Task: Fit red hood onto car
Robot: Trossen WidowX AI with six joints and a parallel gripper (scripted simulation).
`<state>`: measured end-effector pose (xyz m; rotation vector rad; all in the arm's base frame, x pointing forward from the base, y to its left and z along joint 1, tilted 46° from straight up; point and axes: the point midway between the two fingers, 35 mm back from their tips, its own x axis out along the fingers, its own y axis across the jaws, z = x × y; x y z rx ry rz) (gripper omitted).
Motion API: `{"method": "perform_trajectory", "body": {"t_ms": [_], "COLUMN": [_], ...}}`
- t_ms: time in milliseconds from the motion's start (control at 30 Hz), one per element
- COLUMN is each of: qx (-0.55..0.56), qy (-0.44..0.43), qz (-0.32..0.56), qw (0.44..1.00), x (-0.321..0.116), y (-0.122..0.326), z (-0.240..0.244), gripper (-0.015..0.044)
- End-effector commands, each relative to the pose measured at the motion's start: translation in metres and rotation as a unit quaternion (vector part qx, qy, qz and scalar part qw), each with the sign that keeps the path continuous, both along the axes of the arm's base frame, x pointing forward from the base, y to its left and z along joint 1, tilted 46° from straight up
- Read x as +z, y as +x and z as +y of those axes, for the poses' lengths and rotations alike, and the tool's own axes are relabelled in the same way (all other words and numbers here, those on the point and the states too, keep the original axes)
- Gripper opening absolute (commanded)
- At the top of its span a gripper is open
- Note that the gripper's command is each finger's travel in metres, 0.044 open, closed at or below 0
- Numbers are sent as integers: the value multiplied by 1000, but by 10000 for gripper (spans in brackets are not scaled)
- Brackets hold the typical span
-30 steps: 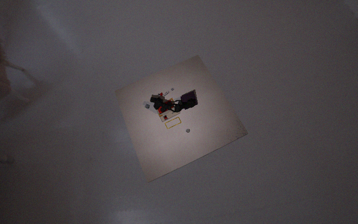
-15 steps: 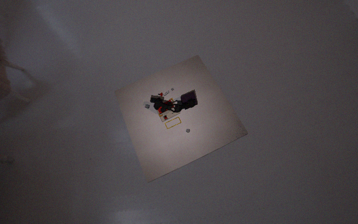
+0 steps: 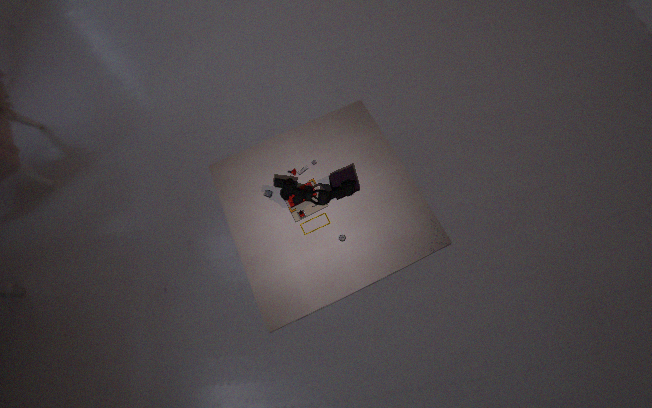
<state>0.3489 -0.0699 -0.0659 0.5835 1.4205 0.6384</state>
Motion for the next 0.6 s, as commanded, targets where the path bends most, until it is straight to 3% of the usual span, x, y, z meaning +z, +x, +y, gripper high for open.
{"method": "perform_trajectory", "body": {"t_ms": [0,67,567], "qx": [-1,0,0], "qy": [1,0,0], "qz": [0,0,0], "qw": [1000,1000,1000], "x": [0,0,0], "y": [0,0,0], "z": [0,0,0], "gripper": [0,0,394]}}
